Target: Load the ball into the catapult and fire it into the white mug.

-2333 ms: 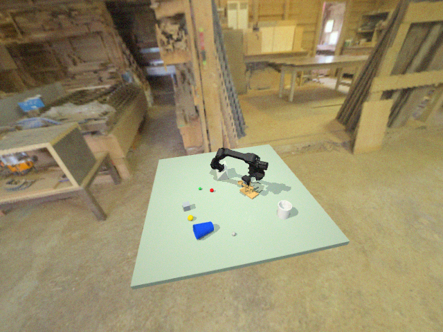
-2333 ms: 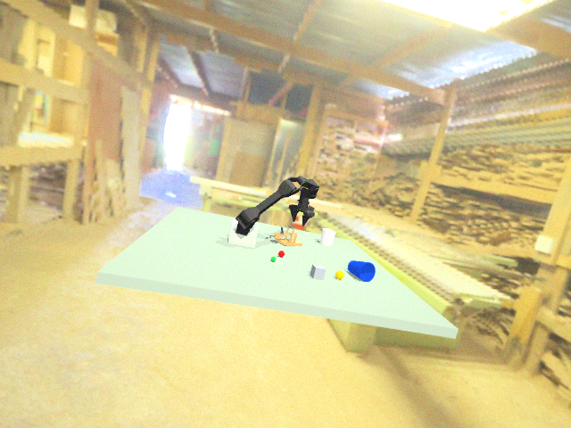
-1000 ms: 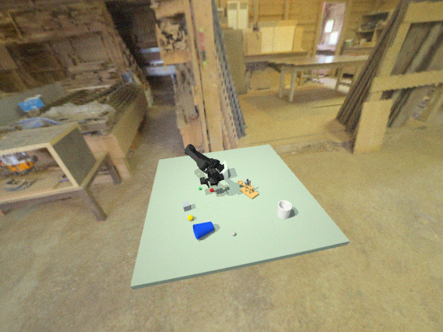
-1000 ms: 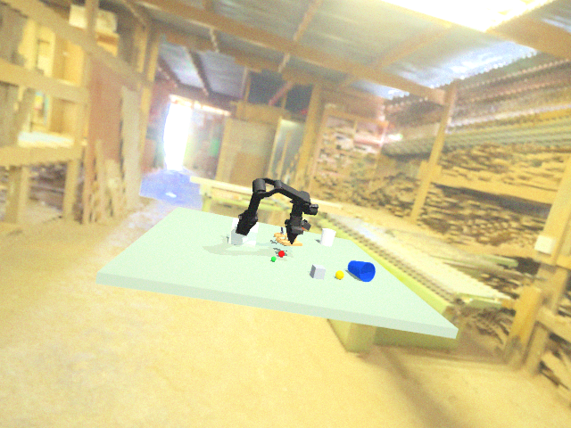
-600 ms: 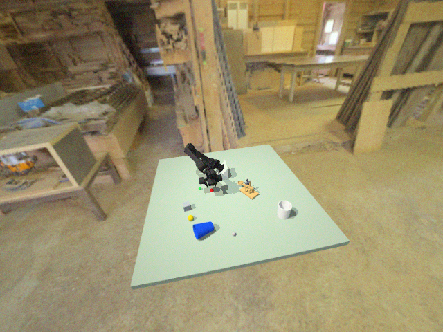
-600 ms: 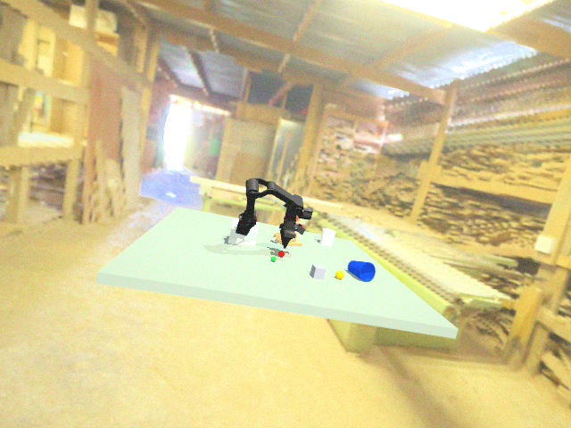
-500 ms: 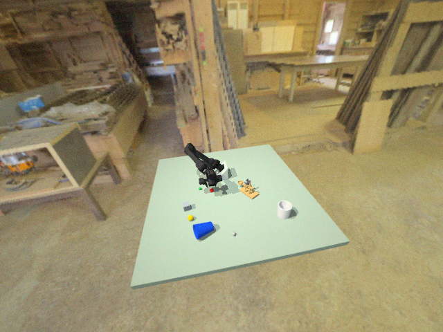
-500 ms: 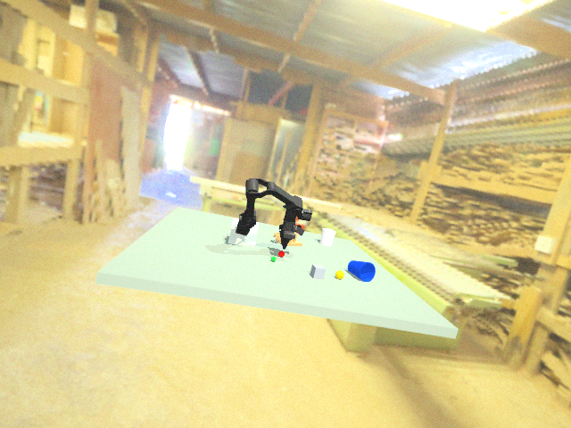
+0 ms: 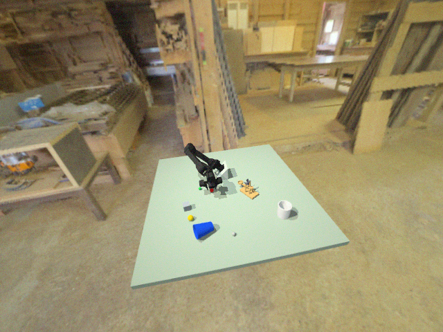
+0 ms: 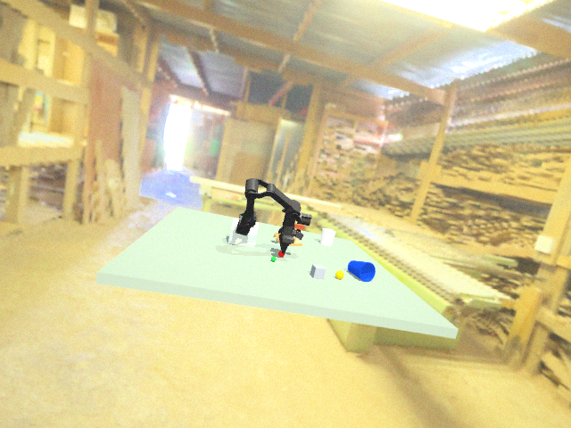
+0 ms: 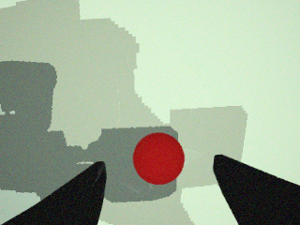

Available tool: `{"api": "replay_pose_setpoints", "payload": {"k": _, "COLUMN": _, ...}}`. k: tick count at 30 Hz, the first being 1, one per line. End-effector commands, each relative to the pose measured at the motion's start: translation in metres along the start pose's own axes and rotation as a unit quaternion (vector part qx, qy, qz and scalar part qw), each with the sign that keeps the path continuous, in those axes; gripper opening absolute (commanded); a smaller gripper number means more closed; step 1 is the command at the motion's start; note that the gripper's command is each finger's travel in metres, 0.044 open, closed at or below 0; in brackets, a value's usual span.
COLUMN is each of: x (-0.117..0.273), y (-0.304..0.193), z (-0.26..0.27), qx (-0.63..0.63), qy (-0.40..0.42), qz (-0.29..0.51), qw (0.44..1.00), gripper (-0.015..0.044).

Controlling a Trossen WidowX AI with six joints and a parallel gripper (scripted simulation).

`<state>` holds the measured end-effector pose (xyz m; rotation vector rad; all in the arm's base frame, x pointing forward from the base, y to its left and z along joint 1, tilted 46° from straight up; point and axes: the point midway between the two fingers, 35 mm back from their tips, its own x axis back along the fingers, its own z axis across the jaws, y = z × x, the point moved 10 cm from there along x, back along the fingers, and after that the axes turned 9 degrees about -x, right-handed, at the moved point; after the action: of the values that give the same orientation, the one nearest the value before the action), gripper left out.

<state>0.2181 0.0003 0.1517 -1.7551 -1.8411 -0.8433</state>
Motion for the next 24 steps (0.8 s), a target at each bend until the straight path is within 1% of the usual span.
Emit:
{"api": "replay_pose_setpoints", "payload": {"k": 1, "x": -0.008, "y": -0.001, "z": 0.0, "qx": 0.002, "qy": -0.003, "qz": 0.001, "qw": 1.0, "gripper": 0.03}}
{"api": "replay_pose_setpoints", "payload": {"k": 10, "x": -0.02, "y": -0.002, "z": 0.0, "qx": 0.003, "qy": -0.004, "qz": 0.001, "qw": 1.0, "gripper": 0.03}}
{"api": "replay_pose_setpoints", "payload": {"k": 16, "x": -0.02, "y": -0.002, "z": 0.0, "qx": 0.003, "qy": -0.004, "qz": 0.001, "qw": 1.0, "gripper": 0.0143}}
{"api": "replay_pose_setpoints", "payload": {"k": 23, "x": -0.02, "y": -0.002, "z": 0.0, "qx": 0.003, "qy": -0.004, "qz": 0.001, "qw": 1.0, "gripper": 0.0096}}
{"api": "replay_pose_setpoints", "payload": {"k": 24, "x": -0.02, "y": -0.002, "z": 0.0, "qx": 0.003, "qy": -0.004, "qz": 0.001, "qw": 1.0, "gripper": 0.007}}
